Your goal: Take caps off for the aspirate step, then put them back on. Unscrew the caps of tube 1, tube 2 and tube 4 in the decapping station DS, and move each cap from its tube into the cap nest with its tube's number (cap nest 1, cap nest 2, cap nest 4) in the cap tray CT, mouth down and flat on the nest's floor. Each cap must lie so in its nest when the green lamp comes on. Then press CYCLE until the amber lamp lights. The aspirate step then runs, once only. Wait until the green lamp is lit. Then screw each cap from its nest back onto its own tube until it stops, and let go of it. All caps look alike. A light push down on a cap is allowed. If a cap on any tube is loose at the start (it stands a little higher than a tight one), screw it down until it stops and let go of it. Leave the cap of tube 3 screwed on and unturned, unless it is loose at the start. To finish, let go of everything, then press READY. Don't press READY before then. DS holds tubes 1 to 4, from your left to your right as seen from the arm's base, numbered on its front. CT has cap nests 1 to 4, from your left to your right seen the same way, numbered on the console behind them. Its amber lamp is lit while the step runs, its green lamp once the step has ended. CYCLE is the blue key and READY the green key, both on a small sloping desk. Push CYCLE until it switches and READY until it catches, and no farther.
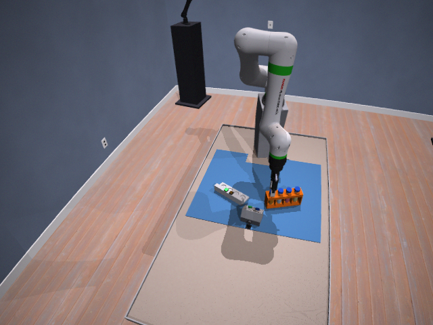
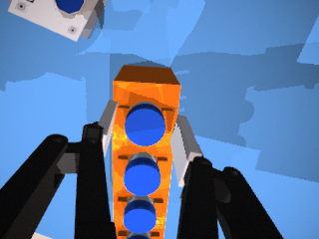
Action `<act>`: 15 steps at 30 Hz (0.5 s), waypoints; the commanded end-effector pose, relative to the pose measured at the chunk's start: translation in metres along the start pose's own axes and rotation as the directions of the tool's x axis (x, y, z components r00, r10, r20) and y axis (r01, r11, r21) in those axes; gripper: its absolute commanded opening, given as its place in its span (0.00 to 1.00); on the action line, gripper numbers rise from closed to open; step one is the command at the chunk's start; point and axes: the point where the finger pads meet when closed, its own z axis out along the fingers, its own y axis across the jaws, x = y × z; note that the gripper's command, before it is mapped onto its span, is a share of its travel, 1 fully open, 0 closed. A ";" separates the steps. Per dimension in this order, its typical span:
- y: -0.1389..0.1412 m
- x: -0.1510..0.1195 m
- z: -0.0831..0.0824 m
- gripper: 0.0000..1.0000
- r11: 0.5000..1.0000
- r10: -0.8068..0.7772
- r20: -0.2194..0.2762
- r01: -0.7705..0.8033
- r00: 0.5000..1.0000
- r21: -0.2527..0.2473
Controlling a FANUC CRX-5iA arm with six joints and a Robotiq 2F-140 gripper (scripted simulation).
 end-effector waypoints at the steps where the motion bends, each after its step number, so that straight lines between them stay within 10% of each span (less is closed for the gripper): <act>1: -0.001 -0.001 0.000 0.35 0.974 -0.227 0.013 0.227 0.974 -0.004; 9: -0.001 -0.001 0.000 0.35 0.799 -0.601 0.014 0.601 0.799 0.002; 15: -0.001 -0.001 0.000 0.35 0.796 -0.605 0.014 0.605 0.796 0.002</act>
